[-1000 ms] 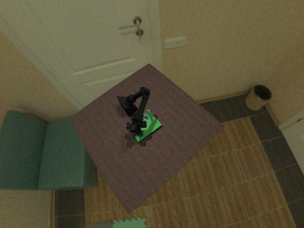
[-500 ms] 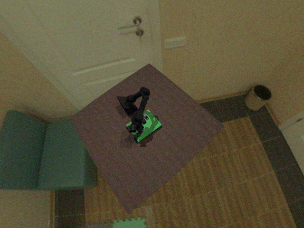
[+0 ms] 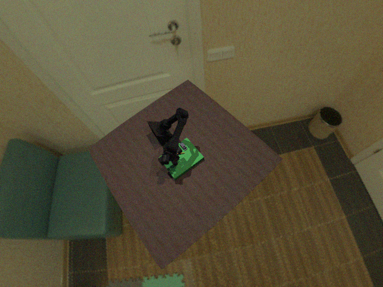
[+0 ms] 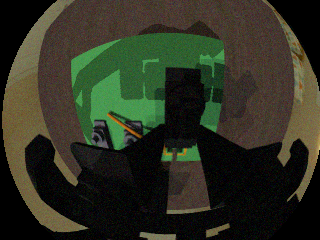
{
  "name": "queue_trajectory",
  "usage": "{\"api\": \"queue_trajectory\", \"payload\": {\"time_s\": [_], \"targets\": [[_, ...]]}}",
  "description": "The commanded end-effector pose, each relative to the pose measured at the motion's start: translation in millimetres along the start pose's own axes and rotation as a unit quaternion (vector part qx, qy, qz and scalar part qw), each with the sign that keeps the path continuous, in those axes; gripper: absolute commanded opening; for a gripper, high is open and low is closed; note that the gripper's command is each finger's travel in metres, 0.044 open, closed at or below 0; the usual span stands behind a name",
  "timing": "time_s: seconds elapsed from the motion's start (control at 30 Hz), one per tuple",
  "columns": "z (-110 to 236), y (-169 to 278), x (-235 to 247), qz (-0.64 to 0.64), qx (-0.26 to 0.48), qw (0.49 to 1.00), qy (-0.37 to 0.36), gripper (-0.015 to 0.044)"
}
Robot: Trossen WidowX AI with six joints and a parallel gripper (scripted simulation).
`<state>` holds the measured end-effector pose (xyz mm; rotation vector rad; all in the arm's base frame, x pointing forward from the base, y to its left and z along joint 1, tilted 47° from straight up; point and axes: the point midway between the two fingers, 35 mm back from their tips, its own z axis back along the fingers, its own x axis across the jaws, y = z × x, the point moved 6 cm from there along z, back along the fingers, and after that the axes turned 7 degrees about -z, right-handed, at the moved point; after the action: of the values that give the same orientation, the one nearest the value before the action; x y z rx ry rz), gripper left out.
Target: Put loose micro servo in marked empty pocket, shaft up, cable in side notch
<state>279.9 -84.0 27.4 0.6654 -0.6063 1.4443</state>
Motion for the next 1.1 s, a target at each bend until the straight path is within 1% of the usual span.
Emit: {"api": "queue_trajectory", "payload": {"time_s": [0.0,0.53,0.73,1.07], "targets": [[4,15,-2,0.004,-0.006,1.0,0.005,0.0],[3,84,-12,0.003,-0.004,1.0,0.005,0.0],[-1,84,-12,0.003,-0.004,1.0,0.005,0.0],[-16,84,-13,0.003,-0.004,1.0,0.005,0.0]]}}
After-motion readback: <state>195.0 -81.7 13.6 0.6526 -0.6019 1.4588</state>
